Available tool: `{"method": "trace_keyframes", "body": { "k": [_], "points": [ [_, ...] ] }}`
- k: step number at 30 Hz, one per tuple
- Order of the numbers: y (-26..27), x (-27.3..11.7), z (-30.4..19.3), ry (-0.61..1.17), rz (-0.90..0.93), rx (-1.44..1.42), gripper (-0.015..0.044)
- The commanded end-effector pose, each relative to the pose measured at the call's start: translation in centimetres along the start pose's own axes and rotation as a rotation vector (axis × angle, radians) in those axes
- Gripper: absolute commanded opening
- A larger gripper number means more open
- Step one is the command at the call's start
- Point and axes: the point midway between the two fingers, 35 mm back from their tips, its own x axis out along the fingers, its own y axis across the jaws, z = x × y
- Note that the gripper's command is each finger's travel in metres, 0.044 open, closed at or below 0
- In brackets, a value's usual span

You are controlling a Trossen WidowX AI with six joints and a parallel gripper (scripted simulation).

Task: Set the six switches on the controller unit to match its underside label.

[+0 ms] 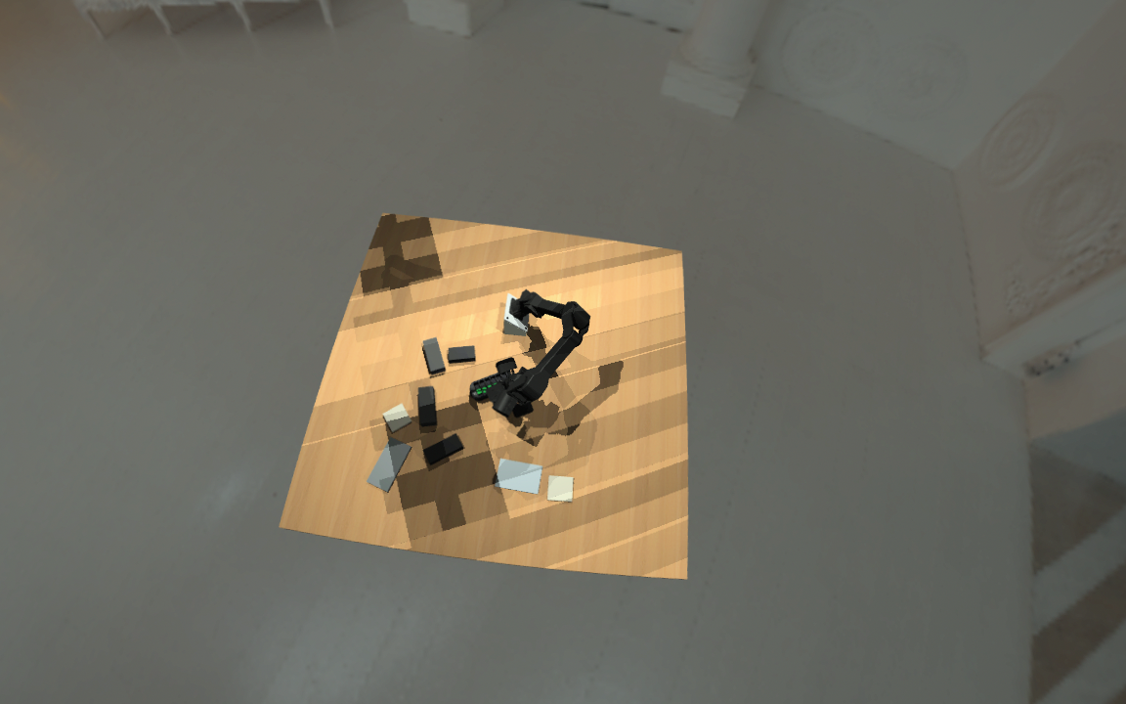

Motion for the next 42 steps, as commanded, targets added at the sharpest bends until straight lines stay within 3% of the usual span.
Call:
{"method": "trace_keyframes", "body": {
  "k": [1,9,21,42],
  "points": [
    [-0.2,0.1,0.0,-0.009,-0.005,-0.018,0.0],
    [-0.5,0.0,0.3,-0.002,0.016,-0.011,0.0],
    [-7.7,-0.5,4.2,-0.01,0.284,-0.015,0.0],
    [-7.0,1.9,4.3,-0.01,0.288,-0.016,0.0]
  ]
}}
